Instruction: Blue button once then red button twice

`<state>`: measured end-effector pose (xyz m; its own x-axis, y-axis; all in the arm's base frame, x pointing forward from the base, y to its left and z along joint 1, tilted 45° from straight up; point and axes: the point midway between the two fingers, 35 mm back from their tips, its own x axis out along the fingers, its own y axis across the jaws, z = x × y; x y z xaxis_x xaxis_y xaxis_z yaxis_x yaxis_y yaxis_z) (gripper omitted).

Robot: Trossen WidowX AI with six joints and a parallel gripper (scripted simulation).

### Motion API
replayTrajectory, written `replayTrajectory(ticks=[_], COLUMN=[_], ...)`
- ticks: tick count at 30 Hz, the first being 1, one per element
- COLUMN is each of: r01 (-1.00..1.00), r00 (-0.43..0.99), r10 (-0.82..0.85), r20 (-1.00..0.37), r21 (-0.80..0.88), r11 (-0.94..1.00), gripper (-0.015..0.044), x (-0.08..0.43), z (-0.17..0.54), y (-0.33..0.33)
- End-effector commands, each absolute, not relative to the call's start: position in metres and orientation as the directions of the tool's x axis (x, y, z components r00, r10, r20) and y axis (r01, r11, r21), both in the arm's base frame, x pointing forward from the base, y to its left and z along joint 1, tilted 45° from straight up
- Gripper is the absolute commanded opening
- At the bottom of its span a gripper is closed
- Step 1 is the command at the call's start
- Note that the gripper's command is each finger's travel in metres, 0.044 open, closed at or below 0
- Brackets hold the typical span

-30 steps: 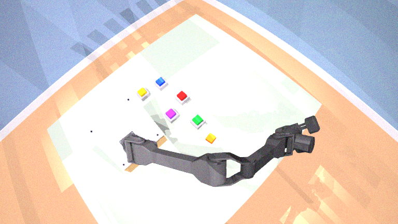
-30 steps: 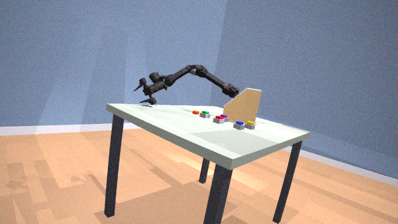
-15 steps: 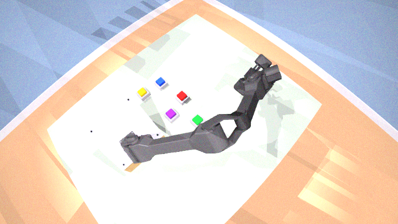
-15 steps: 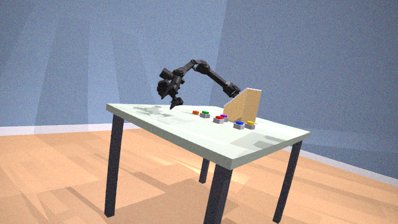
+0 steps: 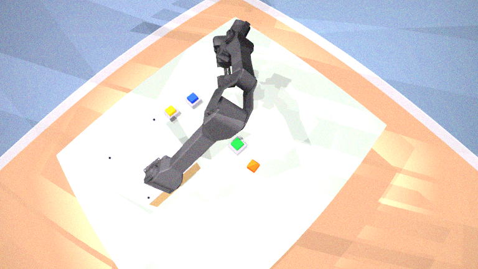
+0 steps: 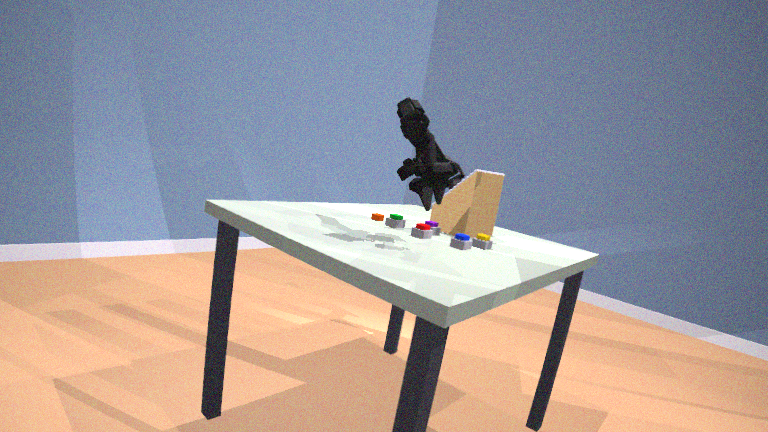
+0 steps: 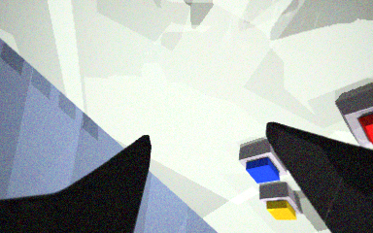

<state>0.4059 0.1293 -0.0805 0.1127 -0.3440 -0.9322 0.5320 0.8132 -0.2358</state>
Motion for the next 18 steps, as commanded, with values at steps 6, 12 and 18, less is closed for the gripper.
replayTrajectory(ticks=[6, 12, 18], r01=[0.027, -0.016, -0.016], r00=[0.033, 0.042, 0.043], r10=[-0.671, -0.693, -0.694], r20=[-0.741, -0.720, -0.718], r21=[-0.670, -0.694, -0.695], r11=[0.742, 0.720, 0.718], gripper=[0.0400, 0.0374, 0.0216], x=[0.277, 0.269, 0.271], z=[-0.105, -0.107, -0.149], y=[0.167, 0.166, 0.125])
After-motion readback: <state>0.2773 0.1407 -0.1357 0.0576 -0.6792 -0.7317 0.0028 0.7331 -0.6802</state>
